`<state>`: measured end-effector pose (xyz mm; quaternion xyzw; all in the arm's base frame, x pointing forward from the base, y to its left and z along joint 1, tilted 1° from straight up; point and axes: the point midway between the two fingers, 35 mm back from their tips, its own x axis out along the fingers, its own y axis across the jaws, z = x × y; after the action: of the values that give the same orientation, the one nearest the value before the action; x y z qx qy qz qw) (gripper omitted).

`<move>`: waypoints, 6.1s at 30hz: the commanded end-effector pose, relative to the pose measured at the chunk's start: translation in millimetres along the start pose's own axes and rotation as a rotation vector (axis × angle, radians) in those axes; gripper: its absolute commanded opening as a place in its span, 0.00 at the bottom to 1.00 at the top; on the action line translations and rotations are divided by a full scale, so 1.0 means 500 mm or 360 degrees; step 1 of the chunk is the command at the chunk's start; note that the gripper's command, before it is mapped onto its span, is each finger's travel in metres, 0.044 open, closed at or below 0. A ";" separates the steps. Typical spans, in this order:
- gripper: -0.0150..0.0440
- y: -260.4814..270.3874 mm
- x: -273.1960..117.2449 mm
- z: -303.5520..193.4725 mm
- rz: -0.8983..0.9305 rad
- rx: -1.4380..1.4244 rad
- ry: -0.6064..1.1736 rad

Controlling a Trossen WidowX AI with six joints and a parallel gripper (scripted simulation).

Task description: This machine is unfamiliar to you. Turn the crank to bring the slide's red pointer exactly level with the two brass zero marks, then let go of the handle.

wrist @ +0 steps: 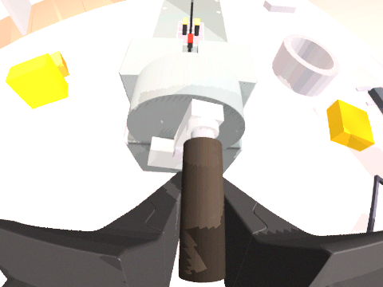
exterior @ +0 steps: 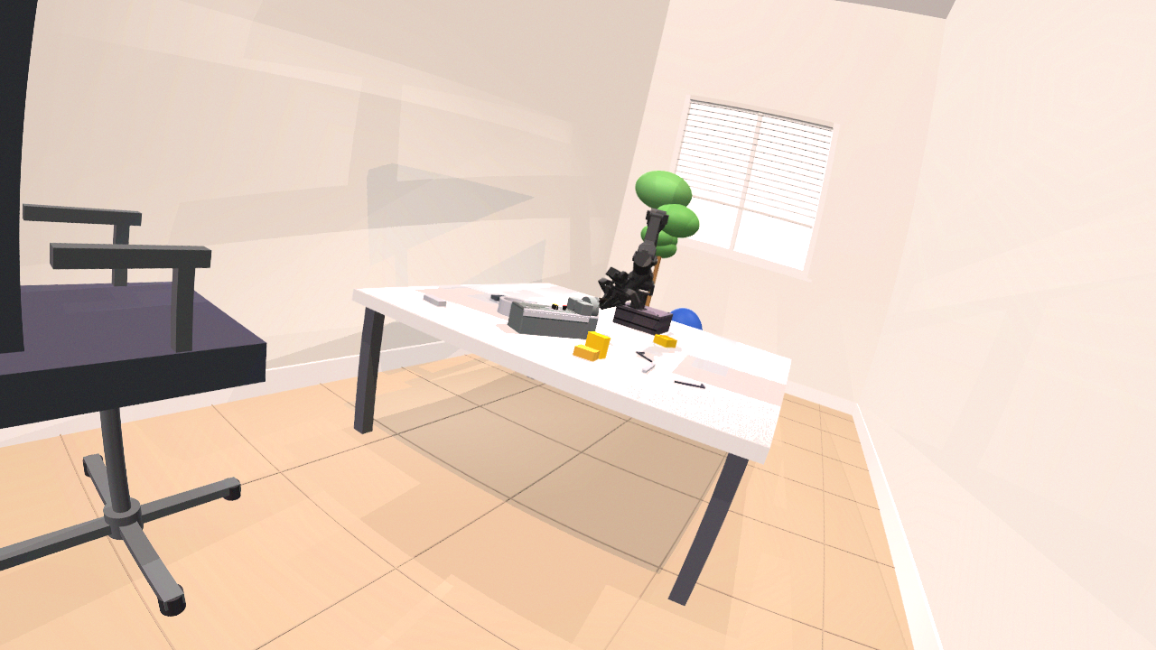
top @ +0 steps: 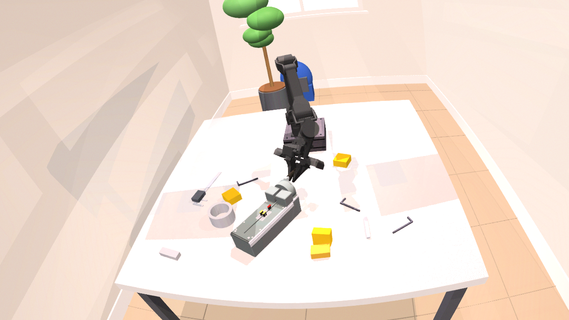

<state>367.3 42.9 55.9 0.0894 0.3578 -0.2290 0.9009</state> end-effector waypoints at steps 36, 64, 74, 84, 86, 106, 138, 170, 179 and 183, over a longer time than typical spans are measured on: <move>0.25 0.051 0.006 -0.007 0.0046 0.0007 -0.0003; 0.25 0.071 0.062 -0.064 0.0047 0.0007 -0.0003; 0.25 0.058 0.075 -0.077 0.0046 0.0006 -0.0003; 0.25 0.048 0.081 -0.083 0.0045 0.0006 -0.0003; 0.25 0.046 0.082 -0.084 0.0045 0.0006 -0.0003; 0.25 0.035 0.087 -0.088 0.0044 0.0005 -0.0002; 0.25 0.028 0.089 -0.091 0.0044 0.0005 -0.0002; 0.25 0.023 0.090 -0.092 0.0044 0.0004 -0.0003; 0.25 0.022 0.091 -0.092 0.0044 0.0004 -0.0003; 0.25 0.021 0.091 -0.092 0.0044 0.0004 -0.0003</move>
<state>377.1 58.9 -4.6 0.0982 0.3493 -0.2087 0.9082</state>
